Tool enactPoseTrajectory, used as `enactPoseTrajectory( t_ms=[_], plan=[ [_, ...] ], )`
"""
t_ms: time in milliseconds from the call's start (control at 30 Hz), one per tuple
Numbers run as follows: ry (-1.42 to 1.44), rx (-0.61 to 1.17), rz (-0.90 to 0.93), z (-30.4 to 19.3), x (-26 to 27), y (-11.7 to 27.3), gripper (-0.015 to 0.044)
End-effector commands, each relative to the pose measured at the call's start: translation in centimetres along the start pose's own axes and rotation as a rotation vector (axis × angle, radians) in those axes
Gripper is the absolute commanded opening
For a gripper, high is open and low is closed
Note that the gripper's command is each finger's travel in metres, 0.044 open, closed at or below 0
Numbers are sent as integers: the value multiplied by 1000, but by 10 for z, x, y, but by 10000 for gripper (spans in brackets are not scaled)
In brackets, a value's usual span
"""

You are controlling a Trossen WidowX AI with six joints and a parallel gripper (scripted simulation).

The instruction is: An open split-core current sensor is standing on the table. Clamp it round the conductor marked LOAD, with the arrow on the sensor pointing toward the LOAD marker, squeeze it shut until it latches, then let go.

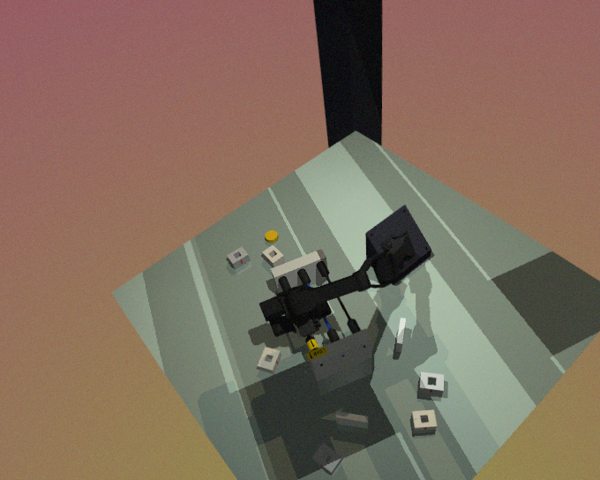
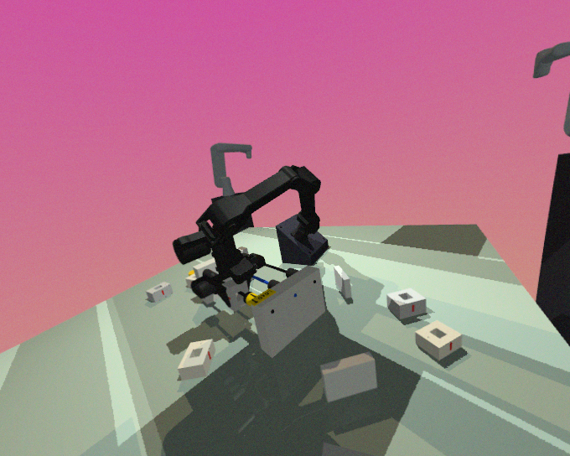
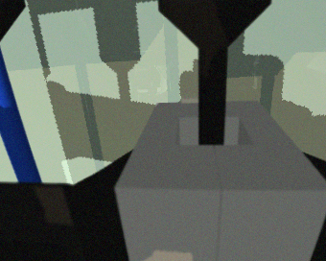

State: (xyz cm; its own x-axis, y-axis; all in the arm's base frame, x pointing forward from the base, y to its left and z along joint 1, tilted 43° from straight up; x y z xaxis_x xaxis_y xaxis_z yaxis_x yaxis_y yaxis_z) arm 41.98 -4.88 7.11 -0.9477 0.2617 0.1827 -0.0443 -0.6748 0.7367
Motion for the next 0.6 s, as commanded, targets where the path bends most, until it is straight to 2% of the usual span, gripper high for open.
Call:
enactPoseTrajectory(
  t_ms=[0,100,567],
  plan=[
    [1,0,0,0,0,0,184],
    [1,0,0,0,0,0,262],
    [1,0,0,0,0,0,262]
  ],
)
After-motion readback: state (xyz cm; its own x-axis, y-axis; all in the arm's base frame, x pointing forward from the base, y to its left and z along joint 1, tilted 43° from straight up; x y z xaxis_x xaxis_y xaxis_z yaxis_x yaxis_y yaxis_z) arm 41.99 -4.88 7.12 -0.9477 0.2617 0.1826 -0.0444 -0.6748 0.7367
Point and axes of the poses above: the point midway between the two fingers, 35 mm back from their tips, its own y axis back along the fingers, its own x axis across the jaws, z = x × y, the point moved 6 cm from there along y, back along the fingers
